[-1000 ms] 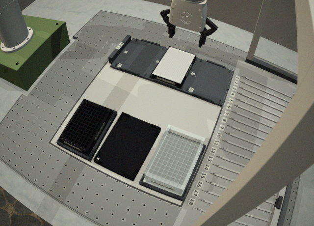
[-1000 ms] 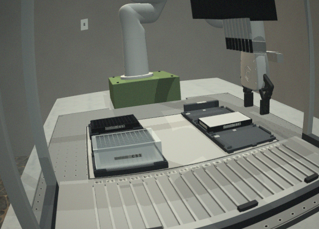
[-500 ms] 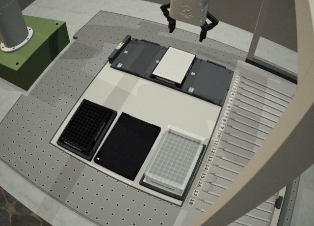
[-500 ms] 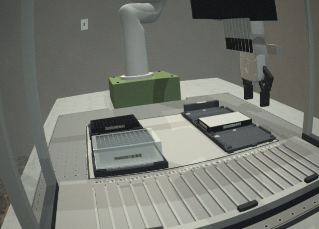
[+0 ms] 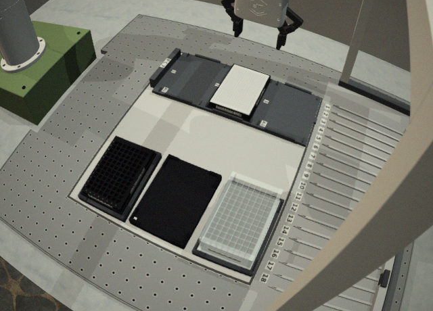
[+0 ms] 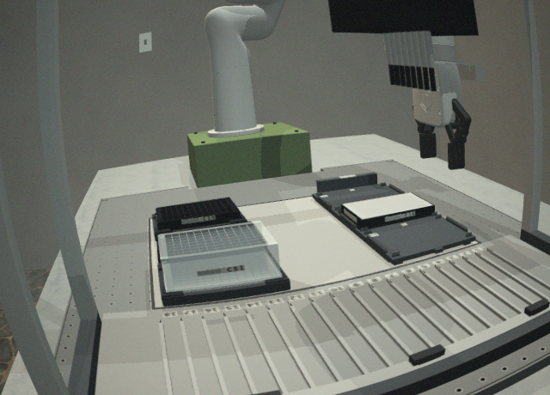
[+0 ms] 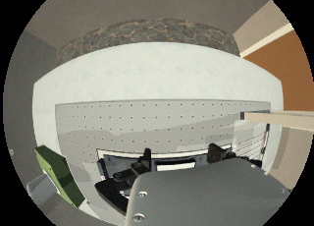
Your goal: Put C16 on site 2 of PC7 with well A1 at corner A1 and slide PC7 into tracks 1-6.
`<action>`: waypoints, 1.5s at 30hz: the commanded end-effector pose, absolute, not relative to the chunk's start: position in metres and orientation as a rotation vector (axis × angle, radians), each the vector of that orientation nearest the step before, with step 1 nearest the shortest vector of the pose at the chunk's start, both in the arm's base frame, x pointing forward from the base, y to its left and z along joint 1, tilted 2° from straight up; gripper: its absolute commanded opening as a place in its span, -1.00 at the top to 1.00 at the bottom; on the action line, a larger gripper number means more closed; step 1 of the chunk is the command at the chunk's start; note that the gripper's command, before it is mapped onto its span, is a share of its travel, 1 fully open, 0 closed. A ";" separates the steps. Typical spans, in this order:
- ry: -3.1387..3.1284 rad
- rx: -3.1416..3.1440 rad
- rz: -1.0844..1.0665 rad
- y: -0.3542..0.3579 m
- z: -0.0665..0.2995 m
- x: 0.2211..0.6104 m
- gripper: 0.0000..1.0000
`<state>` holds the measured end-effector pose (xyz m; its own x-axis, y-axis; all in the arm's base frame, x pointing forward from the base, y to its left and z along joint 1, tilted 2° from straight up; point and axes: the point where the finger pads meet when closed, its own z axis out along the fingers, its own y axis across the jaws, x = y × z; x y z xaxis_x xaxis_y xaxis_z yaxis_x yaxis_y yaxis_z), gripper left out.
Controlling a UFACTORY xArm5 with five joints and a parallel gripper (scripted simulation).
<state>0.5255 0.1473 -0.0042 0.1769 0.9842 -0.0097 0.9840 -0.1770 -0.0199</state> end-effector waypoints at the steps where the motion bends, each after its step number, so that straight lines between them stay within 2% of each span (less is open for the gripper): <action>1: -2.011 -2.405 0.025 0.148 0.003 0.527 -1.00; 27: -2.011 -2.405 0.025 0.147 0.043 0.528 -1.00; 37: -2.011 -2.405 0.025 0.147 0.043 0.528 -1.00; 38: -1.970 -2.438 0.025 0.146 0.043 0.523 -0.62; 45: -1.674 -2.652 0.026 0.135 0.044 0.490 -0.62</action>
